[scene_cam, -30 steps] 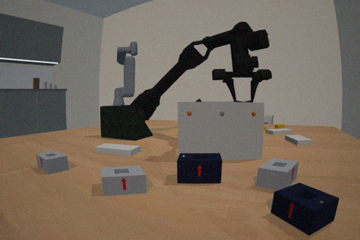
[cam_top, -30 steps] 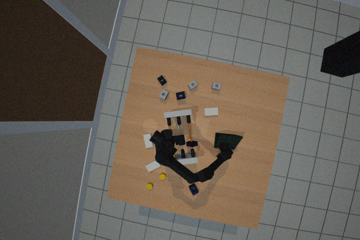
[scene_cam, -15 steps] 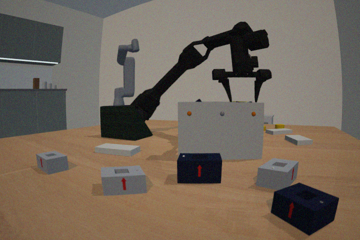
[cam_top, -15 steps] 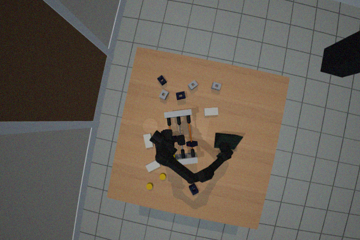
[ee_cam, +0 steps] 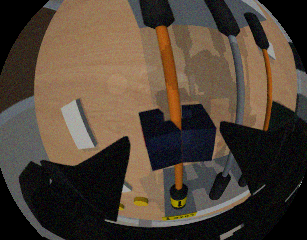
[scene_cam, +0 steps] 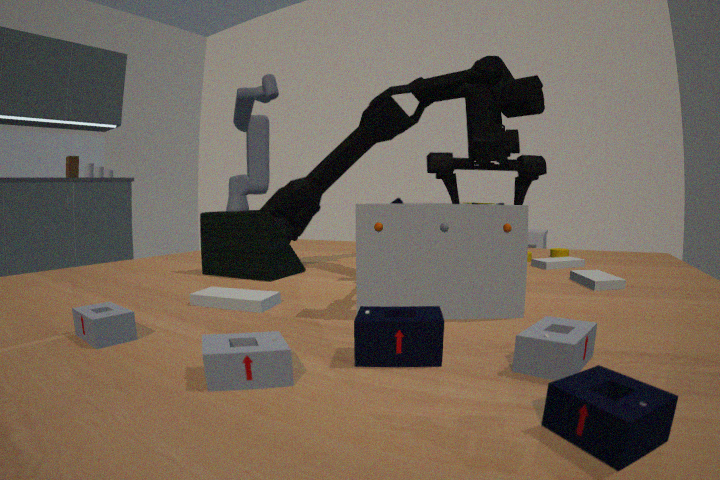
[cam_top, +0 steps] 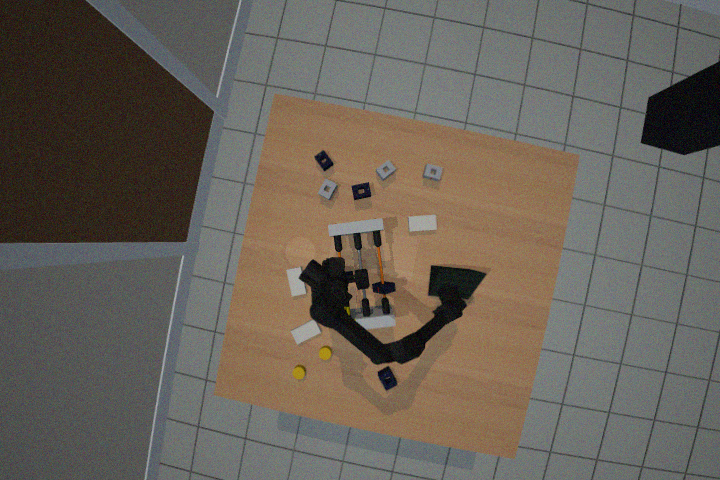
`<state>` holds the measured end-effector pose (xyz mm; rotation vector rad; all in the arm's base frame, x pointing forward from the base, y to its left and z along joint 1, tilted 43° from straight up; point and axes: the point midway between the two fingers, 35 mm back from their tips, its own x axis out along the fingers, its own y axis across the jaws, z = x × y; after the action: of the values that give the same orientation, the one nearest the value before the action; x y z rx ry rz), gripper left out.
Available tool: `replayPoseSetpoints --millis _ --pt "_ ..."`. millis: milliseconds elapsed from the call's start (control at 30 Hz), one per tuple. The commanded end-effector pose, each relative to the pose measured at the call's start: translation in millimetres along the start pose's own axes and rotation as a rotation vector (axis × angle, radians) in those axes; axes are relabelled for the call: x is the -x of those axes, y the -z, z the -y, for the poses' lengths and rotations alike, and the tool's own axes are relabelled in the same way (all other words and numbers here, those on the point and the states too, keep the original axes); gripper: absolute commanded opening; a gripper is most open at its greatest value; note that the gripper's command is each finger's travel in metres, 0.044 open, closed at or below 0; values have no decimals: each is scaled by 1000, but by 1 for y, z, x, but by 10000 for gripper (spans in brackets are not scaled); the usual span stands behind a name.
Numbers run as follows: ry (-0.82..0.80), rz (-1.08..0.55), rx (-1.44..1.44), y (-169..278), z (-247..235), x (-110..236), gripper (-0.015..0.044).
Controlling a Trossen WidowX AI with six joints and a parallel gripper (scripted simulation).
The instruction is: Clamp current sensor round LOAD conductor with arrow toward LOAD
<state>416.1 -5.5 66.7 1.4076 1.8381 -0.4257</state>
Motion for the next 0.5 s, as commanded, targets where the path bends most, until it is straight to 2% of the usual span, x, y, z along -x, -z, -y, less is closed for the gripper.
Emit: replayPoseSetpoints --millis 0,467 --pt "3 -8 -12 0 0 -5 440" --pt "2 -8 -11 0 0 -26 440"
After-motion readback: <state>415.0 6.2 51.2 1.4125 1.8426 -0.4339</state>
